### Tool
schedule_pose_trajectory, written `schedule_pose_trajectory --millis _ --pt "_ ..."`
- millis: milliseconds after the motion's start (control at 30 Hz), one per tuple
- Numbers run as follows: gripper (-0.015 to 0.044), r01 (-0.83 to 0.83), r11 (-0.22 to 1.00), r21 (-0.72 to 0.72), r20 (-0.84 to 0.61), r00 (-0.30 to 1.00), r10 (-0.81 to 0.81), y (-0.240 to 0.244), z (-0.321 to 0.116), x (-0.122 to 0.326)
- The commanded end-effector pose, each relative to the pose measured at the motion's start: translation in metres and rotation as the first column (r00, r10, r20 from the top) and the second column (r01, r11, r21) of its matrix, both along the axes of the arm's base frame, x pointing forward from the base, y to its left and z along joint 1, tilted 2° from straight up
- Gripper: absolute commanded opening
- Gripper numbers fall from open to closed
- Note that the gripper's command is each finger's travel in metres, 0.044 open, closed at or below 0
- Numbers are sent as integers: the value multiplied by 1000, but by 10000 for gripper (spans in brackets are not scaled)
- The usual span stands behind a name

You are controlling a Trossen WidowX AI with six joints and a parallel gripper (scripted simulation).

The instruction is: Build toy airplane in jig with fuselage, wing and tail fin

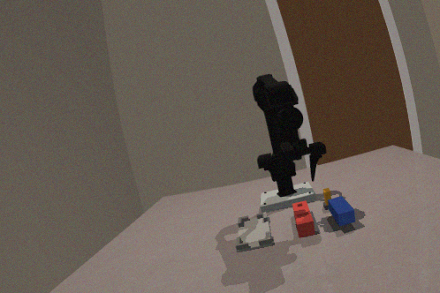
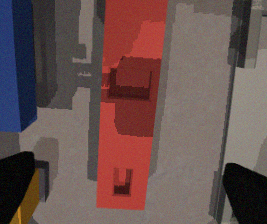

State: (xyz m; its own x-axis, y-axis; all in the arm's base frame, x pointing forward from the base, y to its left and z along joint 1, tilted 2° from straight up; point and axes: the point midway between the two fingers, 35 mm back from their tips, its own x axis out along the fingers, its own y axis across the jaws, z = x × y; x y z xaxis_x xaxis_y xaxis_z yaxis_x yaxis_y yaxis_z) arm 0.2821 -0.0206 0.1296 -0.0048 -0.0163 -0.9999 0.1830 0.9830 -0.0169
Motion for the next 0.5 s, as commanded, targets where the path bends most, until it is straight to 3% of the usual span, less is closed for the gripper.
schedule_pose_trajectory --millis 0,100,467 --pt "440 11 1000 5 -2 1000 -11 1 -18 2" --pt "440 11 1000 5 -2 1000 -11 0 -49 0" --pt "440 11 1000 5 -2 1000 -11 0 -68 0"
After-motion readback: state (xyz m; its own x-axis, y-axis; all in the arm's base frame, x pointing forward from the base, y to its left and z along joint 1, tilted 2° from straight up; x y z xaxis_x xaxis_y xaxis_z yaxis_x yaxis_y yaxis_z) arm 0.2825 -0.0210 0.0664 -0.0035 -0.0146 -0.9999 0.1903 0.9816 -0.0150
